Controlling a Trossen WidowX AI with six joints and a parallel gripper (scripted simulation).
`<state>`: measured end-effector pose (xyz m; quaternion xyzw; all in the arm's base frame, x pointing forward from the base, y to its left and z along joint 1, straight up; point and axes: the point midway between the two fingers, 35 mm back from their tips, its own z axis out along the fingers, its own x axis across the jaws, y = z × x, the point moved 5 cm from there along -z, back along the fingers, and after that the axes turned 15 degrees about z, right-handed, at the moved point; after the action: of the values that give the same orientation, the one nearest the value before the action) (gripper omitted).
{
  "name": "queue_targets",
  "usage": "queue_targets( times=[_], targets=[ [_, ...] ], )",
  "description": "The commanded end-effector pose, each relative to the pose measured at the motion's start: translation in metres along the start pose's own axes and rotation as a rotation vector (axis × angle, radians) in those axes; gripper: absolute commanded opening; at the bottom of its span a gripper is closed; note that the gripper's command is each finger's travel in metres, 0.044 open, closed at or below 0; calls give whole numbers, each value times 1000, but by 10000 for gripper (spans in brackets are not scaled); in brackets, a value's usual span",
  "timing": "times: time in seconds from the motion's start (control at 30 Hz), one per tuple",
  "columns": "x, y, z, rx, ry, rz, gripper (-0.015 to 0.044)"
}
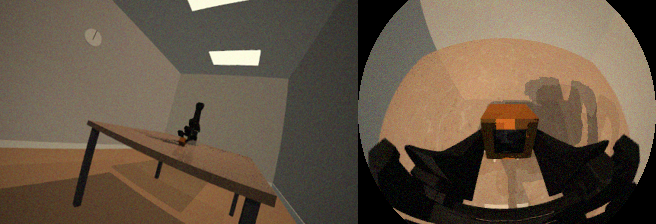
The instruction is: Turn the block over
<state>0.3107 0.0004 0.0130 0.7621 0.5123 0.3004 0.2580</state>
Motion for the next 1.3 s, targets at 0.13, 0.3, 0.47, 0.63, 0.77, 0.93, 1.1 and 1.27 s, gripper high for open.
queue_targets(
  times=[0.13, 0.3, 0.47, 0.63, 0.77, 0.93, 1.1, 1.27],
  targets=[
    [-6, -17, 2, -63, 11, -6, 0],
    [-8, -23, 0, -125, 28, -5, 0],
    [-10, -28, -5, -187, 44, -3, 0],
    [-12, -31, -12, -241, 58, 0, 0],
    [-12, -30, -14, -260, 63, 0, 0],
    [-12, -30, -14, -263, 64, 0, 0],
    [-12, -30, -14, -263, 64, 0, 0],
    [-12, -30, -14, -263, 64, 0, 26]
  ],
)
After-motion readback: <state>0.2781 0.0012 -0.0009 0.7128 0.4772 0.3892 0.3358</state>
